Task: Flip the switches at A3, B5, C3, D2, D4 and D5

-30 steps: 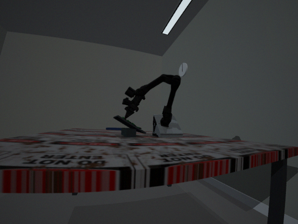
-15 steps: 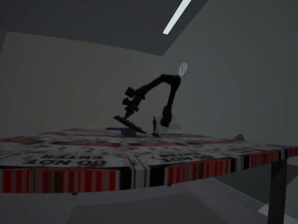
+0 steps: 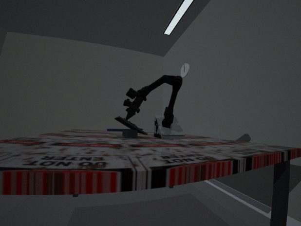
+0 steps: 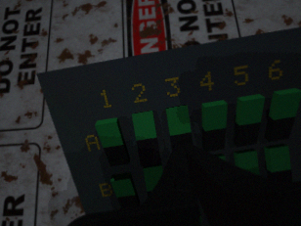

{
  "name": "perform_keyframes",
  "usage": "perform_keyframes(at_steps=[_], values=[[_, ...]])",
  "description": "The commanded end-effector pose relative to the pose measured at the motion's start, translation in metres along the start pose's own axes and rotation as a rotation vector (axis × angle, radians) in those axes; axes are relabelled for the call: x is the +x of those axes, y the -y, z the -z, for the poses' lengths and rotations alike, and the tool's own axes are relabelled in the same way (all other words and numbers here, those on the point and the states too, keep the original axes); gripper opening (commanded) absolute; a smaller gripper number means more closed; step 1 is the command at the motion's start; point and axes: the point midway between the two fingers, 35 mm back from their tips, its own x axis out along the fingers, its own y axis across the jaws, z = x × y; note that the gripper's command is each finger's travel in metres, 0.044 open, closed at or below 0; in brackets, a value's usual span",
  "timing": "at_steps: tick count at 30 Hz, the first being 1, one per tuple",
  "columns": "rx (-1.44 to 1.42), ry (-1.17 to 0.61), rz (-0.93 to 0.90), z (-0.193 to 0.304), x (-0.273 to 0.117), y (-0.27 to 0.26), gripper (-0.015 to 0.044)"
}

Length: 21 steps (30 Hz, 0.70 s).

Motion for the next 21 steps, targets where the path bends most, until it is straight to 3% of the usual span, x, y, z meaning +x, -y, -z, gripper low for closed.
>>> perform_keyframes(at_steps=[1,21], values=[[0.001,0.001,0.003,-0.0003,0.0008,0.0006,0.0000],[-0.001,-0.004,0.004,-0.0011,-0.0054,0.0015,0.0000]])
